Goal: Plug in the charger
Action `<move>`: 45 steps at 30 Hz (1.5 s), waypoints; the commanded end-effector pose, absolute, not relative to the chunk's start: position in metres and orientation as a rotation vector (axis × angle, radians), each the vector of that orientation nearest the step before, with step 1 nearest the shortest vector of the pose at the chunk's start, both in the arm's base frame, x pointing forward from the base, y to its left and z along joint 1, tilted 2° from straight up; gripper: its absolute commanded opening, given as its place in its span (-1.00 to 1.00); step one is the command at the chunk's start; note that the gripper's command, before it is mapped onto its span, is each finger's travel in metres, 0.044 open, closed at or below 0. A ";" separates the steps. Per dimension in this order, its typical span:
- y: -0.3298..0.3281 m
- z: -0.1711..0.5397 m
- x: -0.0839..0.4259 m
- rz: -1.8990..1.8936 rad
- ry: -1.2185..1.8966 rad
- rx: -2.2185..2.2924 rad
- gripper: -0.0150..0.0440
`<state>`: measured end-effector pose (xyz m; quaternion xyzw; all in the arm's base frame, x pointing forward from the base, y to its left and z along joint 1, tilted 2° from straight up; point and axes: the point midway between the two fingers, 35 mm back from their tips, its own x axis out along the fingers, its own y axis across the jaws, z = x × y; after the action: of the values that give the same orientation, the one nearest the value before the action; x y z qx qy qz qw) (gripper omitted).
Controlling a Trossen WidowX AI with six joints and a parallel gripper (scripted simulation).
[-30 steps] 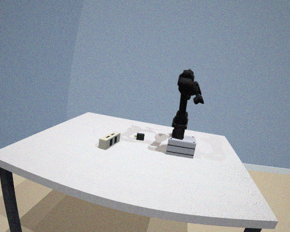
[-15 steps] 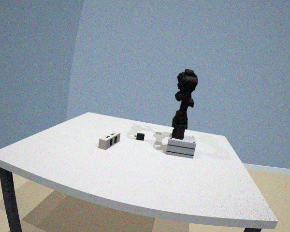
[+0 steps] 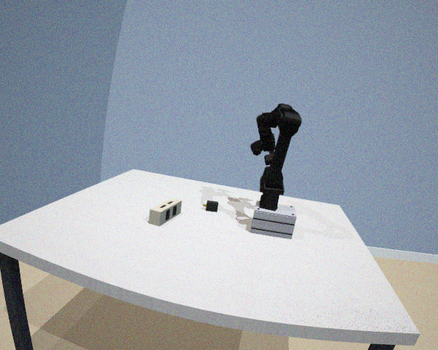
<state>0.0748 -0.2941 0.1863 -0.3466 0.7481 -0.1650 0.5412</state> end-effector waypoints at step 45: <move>-0.167 0.065 0.238 0.084 1.534 -0.527 1.00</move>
<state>0.2321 -0.1776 0.0724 -0.2471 0.6836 0.0237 0.6863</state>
